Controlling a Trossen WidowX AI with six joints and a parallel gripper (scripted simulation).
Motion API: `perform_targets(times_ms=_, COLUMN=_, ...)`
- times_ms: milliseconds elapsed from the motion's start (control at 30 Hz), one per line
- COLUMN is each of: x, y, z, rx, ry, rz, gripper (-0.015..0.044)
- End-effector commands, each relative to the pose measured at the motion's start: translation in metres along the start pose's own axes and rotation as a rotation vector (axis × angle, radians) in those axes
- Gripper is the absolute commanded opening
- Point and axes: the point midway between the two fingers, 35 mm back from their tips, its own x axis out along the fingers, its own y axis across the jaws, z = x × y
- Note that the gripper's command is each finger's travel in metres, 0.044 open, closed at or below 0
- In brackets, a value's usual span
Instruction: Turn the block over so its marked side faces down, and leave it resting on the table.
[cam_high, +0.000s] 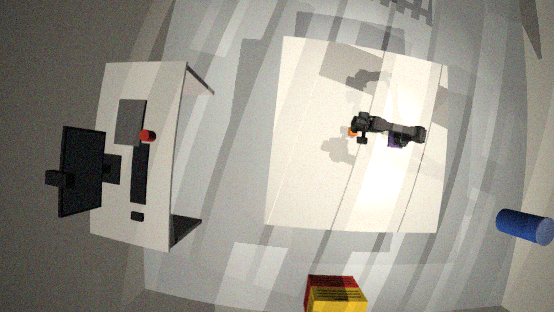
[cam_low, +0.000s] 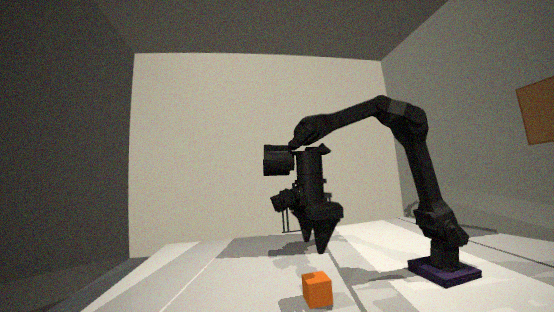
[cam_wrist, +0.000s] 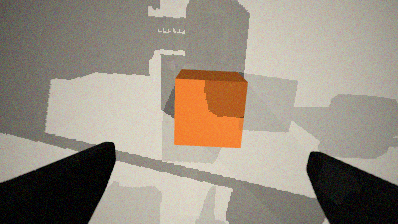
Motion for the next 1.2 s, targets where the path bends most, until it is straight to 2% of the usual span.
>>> perform_targets(times_ms=0, x=-0.001, y=0.0, z=0.0, rx=-0.008, ry=0.041, rz=-0.003, gripper=0.044)
perform_targets(times_ms=67, x=0.001, y=0.0, z=0.0, rx=-0.008, ry=0.041, rz=-0.003, gripper=0.044)
perform_targets(times_ms=200, x=0.032, y=0.0, z=-0.001, rx=-0.008, ry=0.041, rz=-0.003, gripper=0.044)
perform_targets(times_ms=1167, x=0.077, y=-0.002, z=-0.002, rx=-0.008, ry=0.041, rz=-0.003, gripper=0.044)
